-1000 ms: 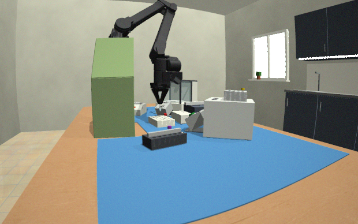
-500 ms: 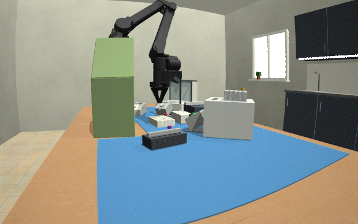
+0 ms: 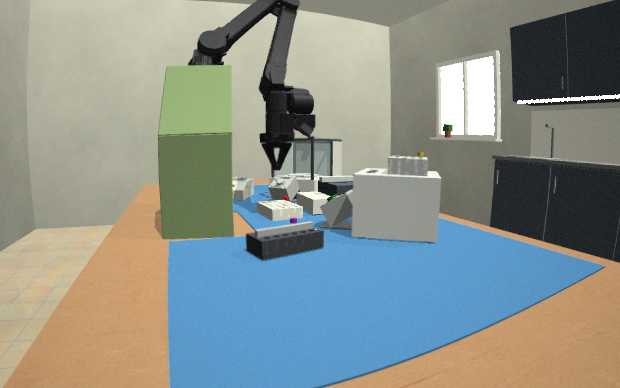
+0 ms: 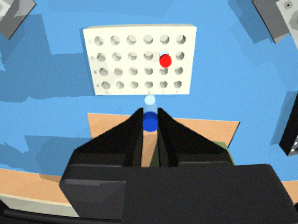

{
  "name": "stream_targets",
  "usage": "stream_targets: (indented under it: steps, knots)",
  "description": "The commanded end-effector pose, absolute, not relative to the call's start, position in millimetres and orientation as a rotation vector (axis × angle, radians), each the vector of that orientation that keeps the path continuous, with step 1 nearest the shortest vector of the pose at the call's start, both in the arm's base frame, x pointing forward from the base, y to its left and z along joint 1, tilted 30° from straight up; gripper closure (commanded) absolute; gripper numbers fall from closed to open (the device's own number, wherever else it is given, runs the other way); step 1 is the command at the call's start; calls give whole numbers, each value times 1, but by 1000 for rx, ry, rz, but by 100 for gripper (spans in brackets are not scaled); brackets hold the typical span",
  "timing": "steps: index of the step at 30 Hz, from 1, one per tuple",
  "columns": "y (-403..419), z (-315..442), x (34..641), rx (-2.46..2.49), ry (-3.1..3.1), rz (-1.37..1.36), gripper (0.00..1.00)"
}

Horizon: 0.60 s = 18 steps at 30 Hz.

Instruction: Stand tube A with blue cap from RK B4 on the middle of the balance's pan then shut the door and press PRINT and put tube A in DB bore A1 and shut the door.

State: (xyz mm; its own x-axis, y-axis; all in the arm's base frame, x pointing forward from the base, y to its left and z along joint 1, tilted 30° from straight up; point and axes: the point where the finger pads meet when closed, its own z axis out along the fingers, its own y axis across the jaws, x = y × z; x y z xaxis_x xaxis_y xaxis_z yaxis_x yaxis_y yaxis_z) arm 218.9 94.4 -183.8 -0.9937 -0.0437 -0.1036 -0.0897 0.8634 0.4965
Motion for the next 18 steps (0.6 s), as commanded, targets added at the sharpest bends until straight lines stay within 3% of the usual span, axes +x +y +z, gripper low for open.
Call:
stream_targets:
  steps: [1, 18]
  knots:
    - [89, -175, 214, -111, 2949, 795, 91]
    - [76, -154, 215, -113, 2944, 794, 91]
